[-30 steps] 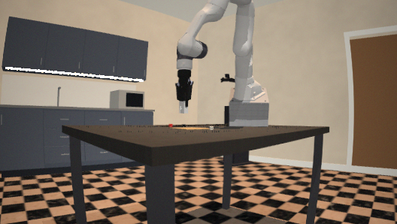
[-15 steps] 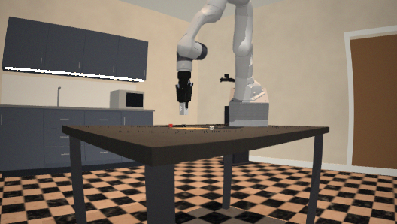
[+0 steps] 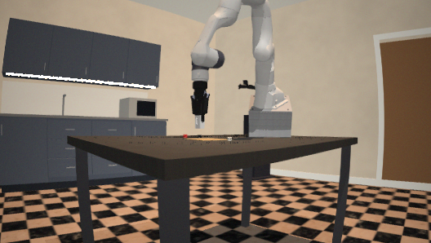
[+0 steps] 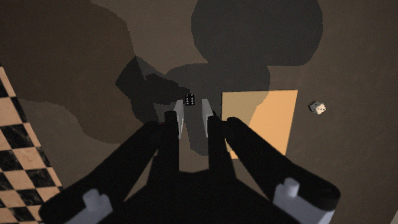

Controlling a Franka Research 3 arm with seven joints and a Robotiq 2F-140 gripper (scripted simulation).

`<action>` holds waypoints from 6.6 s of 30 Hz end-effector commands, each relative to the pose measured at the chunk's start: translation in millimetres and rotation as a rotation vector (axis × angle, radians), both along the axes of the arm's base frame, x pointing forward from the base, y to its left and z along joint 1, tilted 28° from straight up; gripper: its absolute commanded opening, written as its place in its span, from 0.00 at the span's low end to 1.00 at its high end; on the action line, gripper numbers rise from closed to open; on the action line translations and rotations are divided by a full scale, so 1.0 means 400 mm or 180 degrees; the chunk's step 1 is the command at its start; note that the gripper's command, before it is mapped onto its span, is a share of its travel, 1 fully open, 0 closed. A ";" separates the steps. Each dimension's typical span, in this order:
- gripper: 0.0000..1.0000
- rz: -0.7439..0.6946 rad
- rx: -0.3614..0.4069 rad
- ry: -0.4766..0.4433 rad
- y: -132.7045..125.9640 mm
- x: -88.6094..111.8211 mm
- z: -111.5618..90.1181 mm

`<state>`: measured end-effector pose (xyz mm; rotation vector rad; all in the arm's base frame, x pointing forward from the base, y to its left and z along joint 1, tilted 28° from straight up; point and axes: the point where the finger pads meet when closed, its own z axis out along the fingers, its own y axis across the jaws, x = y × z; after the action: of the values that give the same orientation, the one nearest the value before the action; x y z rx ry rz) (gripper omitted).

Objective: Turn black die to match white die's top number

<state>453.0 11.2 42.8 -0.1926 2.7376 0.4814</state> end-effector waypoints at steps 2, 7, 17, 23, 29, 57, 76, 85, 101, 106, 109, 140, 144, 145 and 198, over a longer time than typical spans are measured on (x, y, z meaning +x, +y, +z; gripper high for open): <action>0.19 0.0034 -0.0063 -0.0041 -0.004 0.012 -0.013; 0.19 0.0034 -0.0063 -0.0041 0.002 0.018 -0.028; 0.19 0.0034 -0.0063 -0.0041 0.009 0.024 -0.045; 0.19 0.0034 -0.0063 -0.0041 0.011 0.026 -0.050; 0.19 0.0034 -0.0063 -0.0041 0.011 0.027 -0.051; 0.19 0.0034 -0.0063 -0.0041 0.012 0.027 -0.051; 0.19 0.0034 -0.0063 -0.0041 0.012 0.030 -0.050; 0.19 0.0034 -0.0063 -0.0041 0.012 0.030 -0.050; 0.19 0.0034 -0.0063 -0.0041 0.012 0.030 -0.050; 0.19 0.0034 -0.0063 -0.0041 0.012 0.030 -0.050; 0.19 0.0034 -0.0063 -0.0041 0.012 0.030 -0.050; 0.19 0.0034 -0.0063 -0.0041 0.027 0.045 -0.088; 0.19 0.0034 -0.0063 -0.0041 0.028 0.046 -0.093; 0.19 0.0034 -0.0063 -0.0041 0.028 0.046 -0.093; 0.07 0.0034 -0.0063 -0.0041 0.029 0.047 -0.094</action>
<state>470.3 22.7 4.9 -0.2079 2.7340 0.4585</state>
